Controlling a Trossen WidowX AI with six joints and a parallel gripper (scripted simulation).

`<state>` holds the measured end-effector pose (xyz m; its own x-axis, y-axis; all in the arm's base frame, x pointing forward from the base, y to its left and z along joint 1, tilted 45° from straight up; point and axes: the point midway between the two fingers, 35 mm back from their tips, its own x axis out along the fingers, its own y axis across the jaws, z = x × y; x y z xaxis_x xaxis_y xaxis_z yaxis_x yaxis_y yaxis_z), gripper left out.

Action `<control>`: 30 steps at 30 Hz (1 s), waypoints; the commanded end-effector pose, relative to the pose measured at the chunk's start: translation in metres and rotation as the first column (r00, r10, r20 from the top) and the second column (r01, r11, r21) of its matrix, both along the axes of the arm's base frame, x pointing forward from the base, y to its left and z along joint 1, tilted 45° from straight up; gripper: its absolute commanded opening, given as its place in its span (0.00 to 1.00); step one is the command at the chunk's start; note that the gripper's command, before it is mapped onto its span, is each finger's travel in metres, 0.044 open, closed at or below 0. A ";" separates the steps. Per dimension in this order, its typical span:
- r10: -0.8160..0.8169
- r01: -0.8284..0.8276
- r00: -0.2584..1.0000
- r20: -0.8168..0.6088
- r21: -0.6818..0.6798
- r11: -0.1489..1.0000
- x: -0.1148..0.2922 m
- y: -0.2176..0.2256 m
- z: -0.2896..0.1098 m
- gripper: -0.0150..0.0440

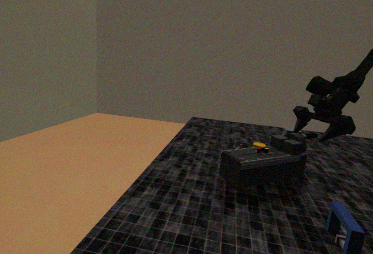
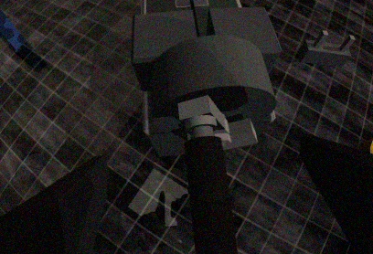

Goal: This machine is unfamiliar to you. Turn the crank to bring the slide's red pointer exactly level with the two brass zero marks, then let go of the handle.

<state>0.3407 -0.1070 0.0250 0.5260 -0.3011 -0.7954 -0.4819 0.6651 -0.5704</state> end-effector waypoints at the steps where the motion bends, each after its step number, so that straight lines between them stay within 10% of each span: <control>1: 0.005 -0.005 1.000 -0.002 0.000 1.000 -0.001 -0.004 -0.005 1.00; 12: 0.006 -0.006 1.000 -0.001 -0.002 1.000 -0.005 -0.015 -0.015 1.00; 30: 0.006 -0.006 1.000 -0.001 -0.002 1.000 -0.005 -0.015 -0.015 0.25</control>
<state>0.3355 -0.1219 0.0094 0.5244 -0.3010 -0.7965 -0.4826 0.6656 -0.5693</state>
